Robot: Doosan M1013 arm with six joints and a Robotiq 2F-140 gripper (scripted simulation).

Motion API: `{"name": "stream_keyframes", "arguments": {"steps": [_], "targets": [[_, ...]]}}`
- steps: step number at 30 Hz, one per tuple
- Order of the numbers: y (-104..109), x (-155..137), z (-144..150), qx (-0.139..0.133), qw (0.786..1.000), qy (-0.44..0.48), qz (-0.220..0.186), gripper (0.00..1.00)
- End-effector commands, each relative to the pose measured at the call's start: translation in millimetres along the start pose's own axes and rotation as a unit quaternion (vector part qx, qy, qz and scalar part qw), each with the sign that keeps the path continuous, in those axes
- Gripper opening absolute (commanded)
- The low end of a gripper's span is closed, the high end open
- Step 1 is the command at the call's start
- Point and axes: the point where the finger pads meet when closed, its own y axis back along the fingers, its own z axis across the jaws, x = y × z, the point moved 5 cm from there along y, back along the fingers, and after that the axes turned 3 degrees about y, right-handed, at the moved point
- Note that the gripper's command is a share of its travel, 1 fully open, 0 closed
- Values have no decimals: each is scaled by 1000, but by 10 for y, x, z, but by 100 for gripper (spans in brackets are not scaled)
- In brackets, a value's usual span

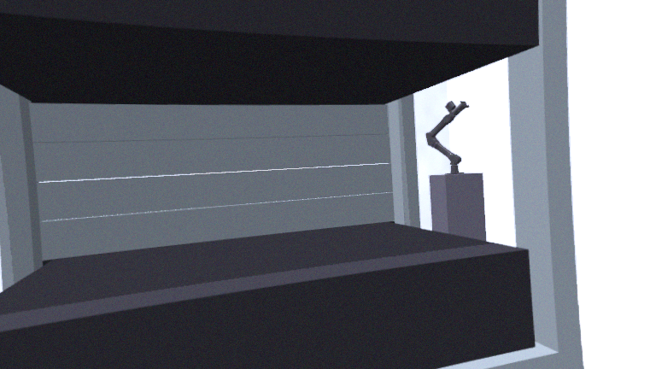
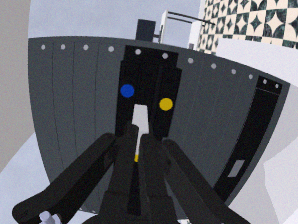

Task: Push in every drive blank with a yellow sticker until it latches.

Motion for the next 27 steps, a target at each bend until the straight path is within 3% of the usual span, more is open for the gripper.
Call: {"name": "stream_keyframes", "arguments": {"steps": [1, 6, 18, 27], "targets": [[10, -45, 1, 0, 1000, 0, 0, 0], [34, -151, 4, 0, 1000, 0, 0, 0], [178, -809, 22, 0, 1000, 0, 0, 0], [219, -999, 28, 0, 1000, 0, 0, 0]]}}
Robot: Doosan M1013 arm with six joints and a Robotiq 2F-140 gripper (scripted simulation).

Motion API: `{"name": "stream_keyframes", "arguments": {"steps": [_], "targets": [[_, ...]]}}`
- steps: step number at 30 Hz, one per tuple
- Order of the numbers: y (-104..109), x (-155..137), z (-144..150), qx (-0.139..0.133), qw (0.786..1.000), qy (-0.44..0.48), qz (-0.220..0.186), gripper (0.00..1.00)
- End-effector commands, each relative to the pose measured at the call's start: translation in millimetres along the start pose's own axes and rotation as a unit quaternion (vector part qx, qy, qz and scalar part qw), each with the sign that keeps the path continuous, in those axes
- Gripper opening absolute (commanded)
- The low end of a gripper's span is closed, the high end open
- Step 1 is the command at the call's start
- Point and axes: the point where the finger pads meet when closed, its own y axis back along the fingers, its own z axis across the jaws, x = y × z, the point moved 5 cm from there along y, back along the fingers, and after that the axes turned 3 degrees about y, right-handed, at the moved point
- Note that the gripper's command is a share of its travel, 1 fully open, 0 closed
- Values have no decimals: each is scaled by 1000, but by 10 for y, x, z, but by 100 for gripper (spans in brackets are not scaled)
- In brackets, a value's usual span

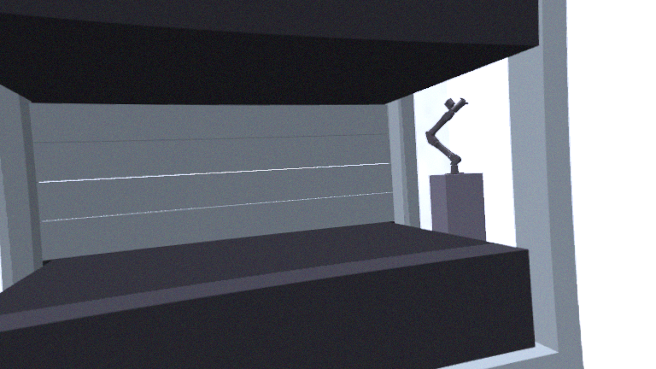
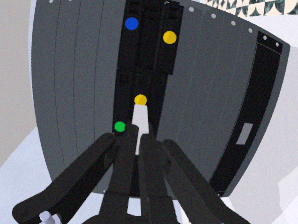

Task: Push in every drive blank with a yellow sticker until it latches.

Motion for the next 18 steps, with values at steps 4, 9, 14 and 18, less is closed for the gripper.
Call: {"name": "stream_keyframes", "arguments": {"steps": [4, 9, 14, 18], "targets": [[12, -60, 0, 0, 1000, 0, 0, 0], [-69, -60, 0, 0, 1000, 0, 0, 0], [-297, -60, 0, 0, 1000, 0, 0, 0], [-381, -60, 0, 0, 1000, 0, 0, 0]]}}
